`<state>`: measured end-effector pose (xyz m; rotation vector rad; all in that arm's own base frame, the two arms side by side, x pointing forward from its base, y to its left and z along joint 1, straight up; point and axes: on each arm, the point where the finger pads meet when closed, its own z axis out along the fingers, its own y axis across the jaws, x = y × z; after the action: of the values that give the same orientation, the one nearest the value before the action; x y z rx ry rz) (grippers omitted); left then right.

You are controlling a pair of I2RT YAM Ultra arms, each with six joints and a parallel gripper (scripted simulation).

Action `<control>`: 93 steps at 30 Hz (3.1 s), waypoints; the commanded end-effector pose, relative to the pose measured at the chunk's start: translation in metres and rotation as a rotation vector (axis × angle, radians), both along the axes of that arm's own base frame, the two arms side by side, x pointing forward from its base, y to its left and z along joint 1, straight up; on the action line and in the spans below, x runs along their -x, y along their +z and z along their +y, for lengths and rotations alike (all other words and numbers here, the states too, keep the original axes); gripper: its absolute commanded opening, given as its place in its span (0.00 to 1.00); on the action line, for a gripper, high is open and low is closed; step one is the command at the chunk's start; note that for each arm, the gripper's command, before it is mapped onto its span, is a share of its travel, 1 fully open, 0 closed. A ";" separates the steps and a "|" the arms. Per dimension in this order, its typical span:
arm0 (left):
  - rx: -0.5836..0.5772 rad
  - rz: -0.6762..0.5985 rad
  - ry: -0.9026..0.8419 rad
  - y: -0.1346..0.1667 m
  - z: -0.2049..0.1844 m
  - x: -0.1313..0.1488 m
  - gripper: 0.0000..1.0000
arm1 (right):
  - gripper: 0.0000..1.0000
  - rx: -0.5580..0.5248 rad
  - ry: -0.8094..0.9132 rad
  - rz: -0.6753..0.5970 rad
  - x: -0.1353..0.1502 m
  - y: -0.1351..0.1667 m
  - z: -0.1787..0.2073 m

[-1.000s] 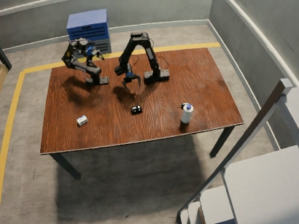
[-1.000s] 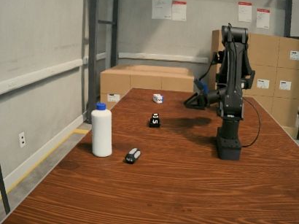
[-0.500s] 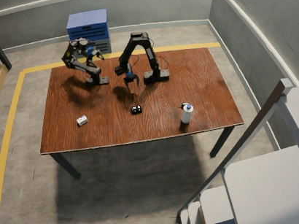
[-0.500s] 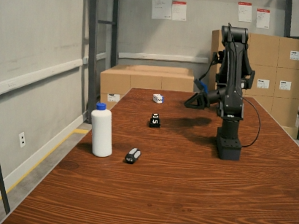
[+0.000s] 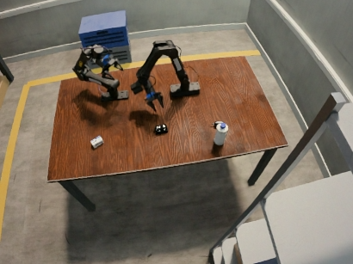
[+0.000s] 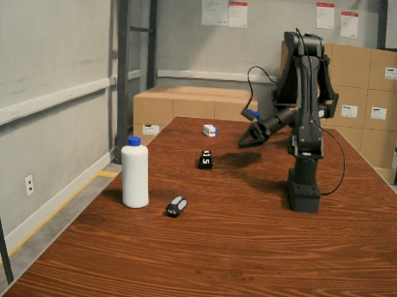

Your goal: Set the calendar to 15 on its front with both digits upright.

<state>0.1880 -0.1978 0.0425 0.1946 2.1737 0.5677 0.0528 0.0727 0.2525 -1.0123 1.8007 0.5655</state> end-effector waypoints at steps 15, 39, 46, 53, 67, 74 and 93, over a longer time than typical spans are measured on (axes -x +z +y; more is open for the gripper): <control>-0.227 0.592 -0.224 -0.020 -0.016 -0.029 0.55 | 1.00 -0.006 -0.003 0.002 0.001 -0.002 -0.002; -0.219 0.968 -0.854 -0.006 -0.031 -0.089 0.55 | 1.00 -0.006 -0.003 0.002 0.001 -0.002 -0.002; -0.236 0.988 -1.111 0.003 -0.030 -0.109 0.55 | 1.00 -0.006 -0.003 0.002 0.001 -0.002 -0.002; -0.254 1.031 -1.186 -0.012 -0.023 -0.115 0.55 | 1.00 -0.006 -0.003 0.002 0.001 -0.002 -0.002; -0.255 1.023 -1.160 -0.011 -0.022 -0.118 0.55 | 1.00 -0.006 -0.003 0.002 0.001 -0.002 -0.002; -0.259 1.015 -1.167 -0.021 -0.028 -0.121 0.55 | 1.00 -0.006 -0.003 0.002 0.001 -0.002 -0.002; -0.260 1.032 -1.168 -0.046 -0.026 -0.115 0.55 | 1.00 -0.006 -0.003 0.002 0.001 -0.002 -0.002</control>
<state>0.3056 -0.2187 -0.0019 2.0865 2.3493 0.0245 0.0528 0.0727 0.2525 -1.0123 1.8007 0.5655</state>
